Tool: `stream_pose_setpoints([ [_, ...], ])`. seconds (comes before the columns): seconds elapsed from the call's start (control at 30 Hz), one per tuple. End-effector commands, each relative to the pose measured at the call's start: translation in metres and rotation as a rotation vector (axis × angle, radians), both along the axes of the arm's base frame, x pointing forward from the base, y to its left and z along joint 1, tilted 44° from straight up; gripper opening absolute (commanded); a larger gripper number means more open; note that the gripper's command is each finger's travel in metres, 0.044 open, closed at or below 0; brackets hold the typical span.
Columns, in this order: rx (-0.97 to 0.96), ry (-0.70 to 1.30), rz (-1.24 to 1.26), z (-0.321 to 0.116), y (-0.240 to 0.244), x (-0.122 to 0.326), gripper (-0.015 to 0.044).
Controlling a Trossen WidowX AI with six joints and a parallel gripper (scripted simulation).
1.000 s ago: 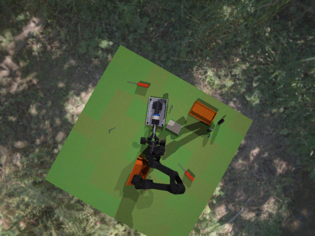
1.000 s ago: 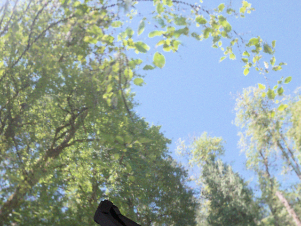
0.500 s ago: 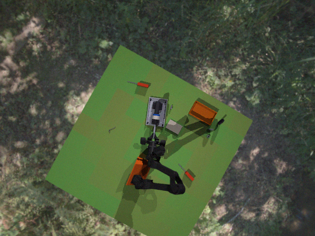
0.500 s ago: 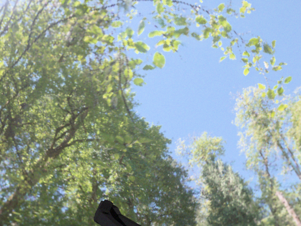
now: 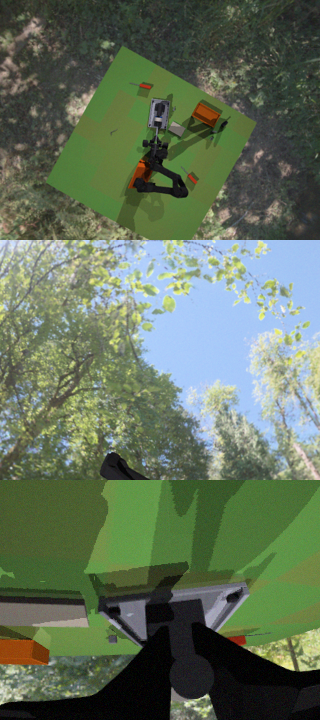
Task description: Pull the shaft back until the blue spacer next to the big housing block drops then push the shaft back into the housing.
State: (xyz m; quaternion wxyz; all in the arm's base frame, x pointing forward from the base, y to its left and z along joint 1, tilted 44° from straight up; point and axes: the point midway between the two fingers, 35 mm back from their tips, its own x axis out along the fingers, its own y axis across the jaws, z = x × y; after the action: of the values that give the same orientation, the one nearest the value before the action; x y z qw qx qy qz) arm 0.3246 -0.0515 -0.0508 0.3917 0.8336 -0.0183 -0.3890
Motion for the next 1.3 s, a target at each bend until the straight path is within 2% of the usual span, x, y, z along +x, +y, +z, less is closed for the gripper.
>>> stream_pose_setpoints([
  [0.0, 0.000, 0.000, 0.000, 0.000, 0.000, 0.000, 0.0000],
  [1.27, -0.003, 0.000, 0.001, -0.002, 0.002, 0.010, 0.0000],
])
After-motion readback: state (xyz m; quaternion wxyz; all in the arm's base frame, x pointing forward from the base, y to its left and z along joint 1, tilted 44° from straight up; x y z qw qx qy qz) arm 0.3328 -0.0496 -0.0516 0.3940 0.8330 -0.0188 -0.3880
